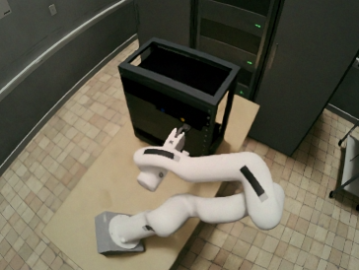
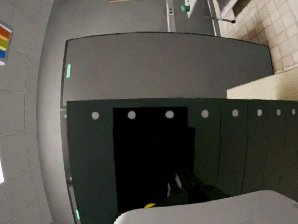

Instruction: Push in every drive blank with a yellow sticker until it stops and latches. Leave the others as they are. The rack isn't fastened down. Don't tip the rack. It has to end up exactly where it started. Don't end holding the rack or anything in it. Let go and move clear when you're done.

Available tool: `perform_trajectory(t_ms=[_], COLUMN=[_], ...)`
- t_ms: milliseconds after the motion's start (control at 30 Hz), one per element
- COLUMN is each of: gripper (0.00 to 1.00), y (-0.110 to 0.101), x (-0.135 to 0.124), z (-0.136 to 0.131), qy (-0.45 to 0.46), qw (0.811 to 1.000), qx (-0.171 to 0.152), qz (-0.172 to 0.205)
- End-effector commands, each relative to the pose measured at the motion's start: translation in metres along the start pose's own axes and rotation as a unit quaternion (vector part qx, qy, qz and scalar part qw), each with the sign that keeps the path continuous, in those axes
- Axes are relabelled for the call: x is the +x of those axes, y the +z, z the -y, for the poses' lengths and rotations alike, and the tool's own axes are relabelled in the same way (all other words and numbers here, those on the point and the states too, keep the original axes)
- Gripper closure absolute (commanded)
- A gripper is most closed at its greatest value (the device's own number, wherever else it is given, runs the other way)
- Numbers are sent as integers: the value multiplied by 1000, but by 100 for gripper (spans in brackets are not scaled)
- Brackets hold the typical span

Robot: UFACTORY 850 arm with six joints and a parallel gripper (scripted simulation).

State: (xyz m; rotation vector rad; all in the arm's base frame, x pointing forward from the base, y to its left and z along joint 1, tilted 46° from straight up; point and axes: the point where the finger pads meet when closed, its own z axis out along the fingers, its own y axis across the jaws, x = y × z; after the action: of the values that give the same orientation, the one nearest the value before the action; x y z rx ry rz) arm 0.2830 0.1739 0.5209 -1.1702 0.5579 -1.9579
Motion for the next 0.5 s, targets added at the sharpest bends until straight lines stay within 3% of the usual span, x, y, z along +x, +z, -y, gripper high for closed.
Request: perform_trajectory(t_ms=[0,467], gripper=[100,100], y=[1,10], x=[0,0], z=[1,1], qy=[1,1], qw=[1000,1000], qx=[0,0], qz=[0,0])
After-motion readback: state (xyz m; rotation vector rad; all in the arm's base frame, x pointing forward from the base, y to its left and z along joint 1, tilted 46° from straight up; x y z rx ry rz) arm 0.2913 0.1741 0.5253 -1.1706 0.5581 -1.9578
